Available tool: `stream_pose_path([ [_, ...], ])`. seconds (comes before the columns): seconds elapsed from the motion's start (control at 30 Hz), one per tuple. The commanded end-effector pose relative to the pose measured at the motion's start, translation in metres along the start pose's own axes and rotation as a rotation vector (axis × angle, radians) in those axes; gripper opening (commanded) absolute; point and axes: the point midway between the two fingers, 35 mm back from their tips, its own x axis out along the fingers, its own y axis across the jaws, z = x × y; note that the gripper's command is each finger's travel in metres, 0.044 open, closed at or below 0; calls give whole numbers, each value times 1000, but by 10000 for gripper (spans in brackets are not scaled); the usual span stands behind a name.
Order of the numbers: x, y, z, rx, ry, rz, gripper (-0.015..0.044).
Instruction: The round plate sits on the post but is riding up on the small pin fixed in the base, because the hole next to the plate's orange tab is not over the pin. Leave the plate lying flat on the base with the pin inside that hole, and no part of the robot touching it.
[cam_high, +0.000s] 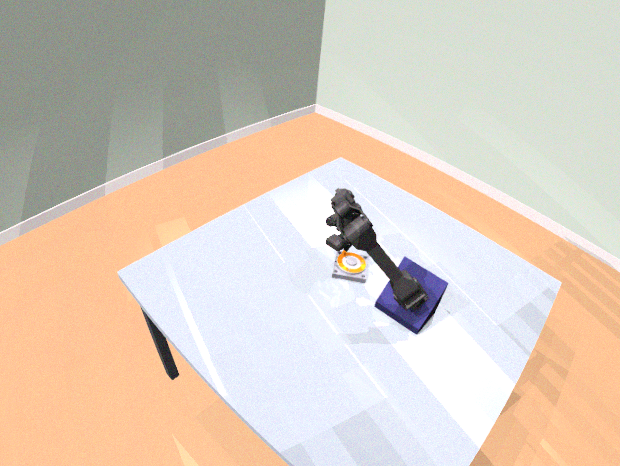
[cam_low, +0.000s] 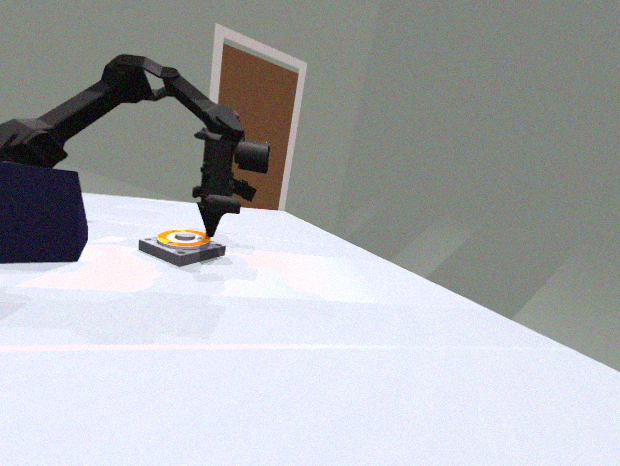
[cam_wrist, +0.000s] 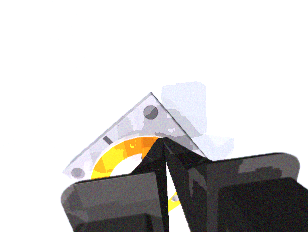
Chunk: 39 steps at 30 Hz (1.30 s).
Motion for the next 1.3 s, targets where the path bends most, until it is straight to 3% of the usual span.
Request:
stream_pose_path([
  [0.0,0,7,3,-1,-1,5,0],
  [1.27,-1,41,0,0,-1,7,0],
])
